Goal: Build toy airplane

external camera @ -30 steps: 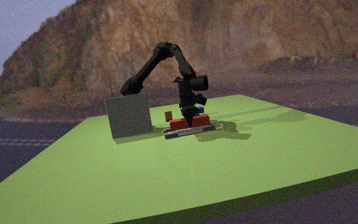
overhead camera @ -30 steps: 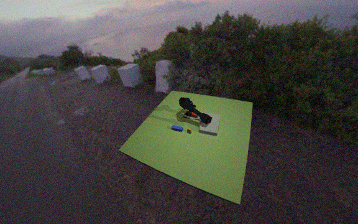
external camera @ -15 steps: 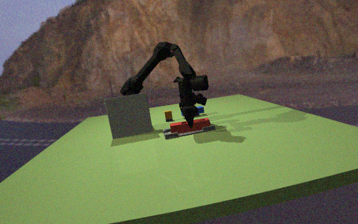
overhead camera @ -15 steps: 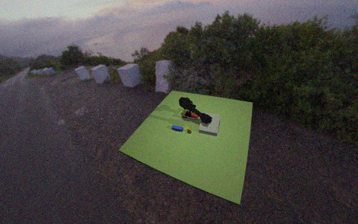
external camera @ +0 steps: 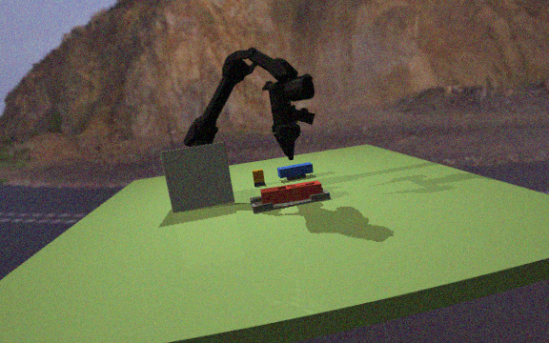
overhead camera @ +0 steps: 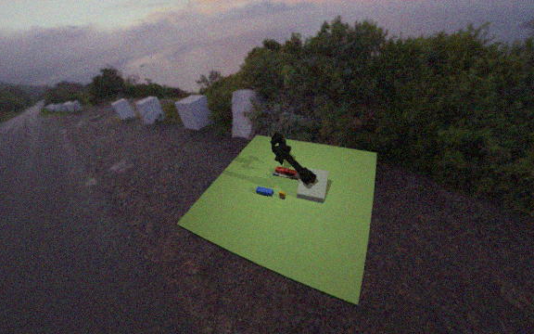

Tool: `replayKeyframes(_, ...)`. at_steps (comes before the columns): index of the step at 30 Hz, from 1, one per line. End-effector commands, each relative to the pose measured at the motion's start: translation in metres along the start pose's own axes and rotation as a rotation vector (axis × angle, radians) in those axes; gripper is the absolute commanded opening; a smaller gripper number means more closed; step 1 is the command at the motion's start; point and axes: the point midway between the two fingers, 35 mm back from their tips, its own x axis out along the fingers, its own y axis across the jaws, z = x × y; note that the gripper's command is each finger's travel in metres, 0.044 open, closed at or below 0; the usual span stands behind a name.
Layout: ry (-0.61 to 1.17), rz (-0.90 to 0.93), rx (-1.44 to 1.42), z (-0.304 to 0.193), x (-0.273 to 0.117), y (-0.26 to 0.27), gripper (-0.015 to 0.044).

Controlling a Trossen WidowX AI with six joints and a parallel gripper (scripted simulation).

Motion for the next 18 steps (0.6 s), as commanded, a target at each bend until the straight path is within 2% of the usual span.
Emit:
replayKeyframes(1, 0.024, 0.006, -0.007, -0.002, -0.004, 0.002, 0.044)
replayKeyframes(11, 0.024, 0.005, -0.125, 0.002, -0.004, 0.003, 0.044)
replayKeyframes(18, 0.014, -0.034, -0.114, 0.049, -0.004, 0.102, 0.044)
